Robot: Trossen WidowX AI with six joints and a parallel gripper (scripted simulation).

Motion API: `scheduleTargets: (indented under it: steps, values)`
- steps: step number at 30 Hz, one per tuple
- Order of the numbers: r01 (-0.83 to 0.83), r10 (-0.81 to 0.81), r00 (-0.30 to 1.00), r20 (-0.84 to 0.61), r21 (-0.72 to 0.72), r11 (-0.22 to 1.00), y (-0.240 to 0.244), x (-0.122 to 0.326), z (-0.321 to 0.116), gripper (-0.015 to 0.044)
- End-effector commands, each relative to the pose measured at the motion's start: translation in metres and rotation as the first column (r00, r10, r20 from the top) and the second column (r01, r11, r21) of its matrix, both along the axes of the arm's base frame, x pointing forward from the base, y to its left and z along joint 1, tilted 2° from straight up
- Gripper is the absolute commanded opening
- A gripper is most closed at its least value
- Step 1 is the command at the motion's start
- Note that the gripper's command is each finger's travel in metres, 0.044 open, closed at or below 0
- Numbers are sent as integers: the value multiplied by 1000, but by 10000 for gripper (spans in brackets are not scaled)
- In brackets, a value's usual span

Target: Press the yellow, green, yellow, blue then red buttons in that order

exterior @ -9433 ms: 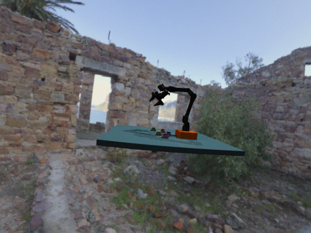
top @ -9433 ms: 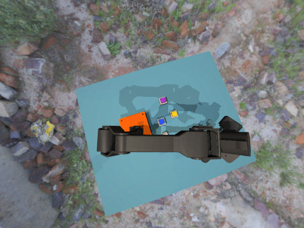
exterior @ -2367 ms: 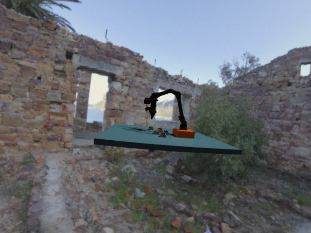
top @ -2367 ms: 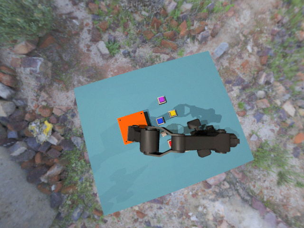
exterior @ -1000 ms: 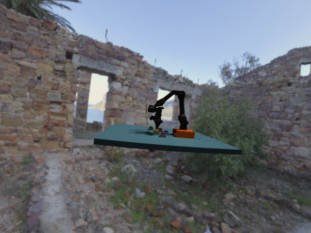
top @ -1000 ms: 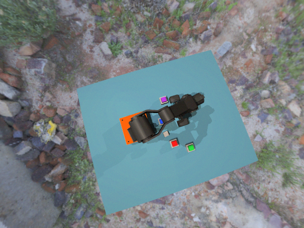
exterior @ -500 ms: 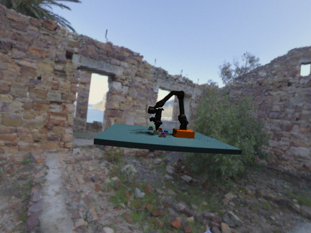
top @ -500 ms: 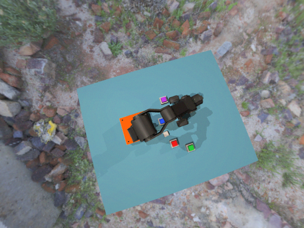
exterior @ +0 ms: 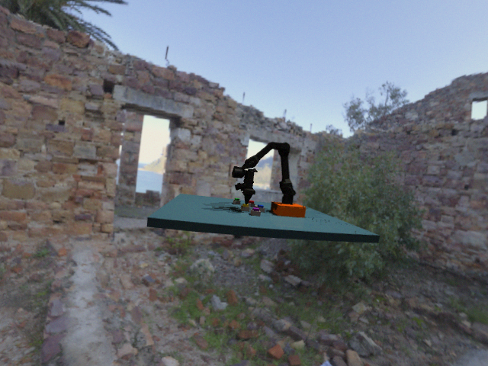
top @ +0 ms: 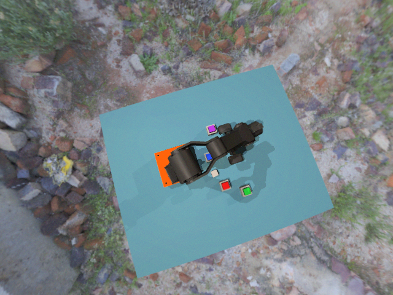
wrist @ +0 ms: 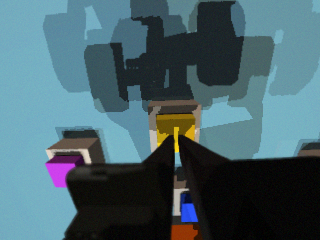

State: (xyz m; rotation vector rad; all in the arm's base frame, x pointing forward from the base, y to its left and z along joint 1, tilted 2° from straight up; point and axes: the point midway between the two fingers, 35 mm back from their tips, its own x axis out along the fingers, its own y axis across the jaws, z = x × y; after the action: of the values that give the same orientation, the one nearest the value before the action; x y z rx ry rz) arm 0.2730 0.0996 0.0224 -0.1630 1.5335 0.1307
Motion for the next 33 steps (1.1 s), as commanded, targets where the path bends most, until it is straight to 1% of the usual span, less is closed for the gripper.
scheduleTargets:
  steps: [1, 5, 6, 9, 11, 17, 24, 26, 33]
  values:
    - [3, -3, 1000, 15, 2, 1000, 1, 1, 25, 20]
    - [3, -3, 1000, 15, 2, 1000, 1, 1, 27, 20]
    - [3, -3, 1000, 15, 2, 1000, 1, 2, 35, 20]
    - [3, -3, 1000, 15, 2, 1000, 2, 0, 76, 20]
    - [3, -3, 1000, 15, 2, 1000, 2, -2, 87, 20]
    - [3, -3, 1000, 14, 2, 1000, -1, -8, 88, 20]
    - [3, -3, 1000, 8, -1, 1000, -34, -81, 86, 20]
    - [3, -3, 1000, 7, -2, 1000, -39, -94, 83, 20]
    - [3, -3, 1000, 7, -2, 1000, -40, -95, 80, 20]
